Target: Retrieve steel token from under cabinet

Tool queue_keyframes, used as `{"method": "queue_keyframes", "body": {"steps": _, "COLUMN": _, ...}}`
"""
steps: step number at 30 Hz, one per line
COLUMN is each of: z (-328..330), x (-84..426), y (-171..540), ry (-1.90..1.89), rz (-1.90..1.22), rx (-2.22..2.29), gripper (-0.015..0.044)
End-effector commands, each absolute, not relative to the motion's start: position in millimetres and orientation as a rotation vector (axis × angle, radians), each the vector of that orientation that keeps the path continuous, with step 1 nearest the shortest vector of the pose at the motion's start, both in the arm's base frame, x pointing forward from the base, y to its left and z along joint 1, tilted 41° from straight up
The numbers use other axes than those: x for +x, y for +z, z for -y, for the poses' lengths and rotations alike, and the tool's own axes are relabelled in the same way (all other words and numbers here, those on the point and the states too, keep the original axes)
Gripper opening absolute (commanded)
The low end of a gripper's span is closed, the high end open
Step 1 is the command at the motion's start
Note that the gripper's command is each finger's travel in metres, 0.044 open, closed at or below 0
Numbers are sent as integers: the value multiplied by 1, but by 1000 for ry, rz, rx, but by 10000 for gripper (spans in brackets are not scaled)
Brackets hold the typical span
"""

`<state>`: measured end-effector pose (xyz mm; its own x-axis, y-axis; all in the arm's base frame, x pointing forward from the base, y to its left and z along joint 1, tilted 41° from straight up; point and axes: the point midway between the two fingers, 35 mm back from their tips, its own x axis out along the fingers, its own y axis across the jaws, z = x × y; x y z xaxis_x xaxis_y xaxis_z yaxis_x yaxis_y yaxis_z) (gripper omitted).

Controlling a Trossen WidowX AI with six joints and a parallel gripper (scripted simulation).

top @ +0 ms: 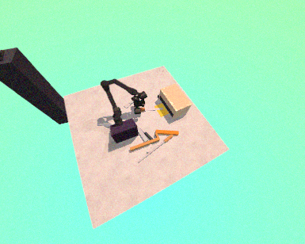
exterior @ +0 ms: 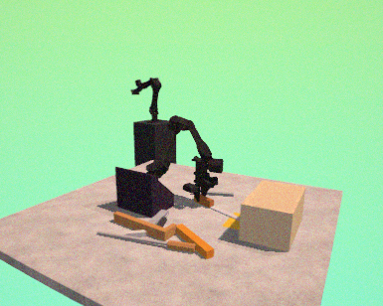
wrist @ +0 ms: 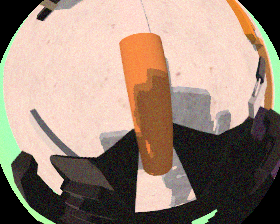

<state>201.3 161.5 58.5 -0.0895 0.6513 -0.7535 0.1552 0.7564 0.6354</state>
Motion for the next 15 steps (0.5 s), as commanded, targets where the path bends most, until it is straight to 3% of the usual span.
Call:
{"method": "queue_keyframes", "body": {"steps": 1, "z": -167, "x": 201, "y": 65, "ry": 481, "rz": -1629, "rx": 653, "gripper": 0}}
{"method": "queue_keyframes", "body": {"steps": 15, "z": -177, "x": 199, "y": 75, "ry": 479, "rz": -1631, "rx": 658, "gripper": 0}}
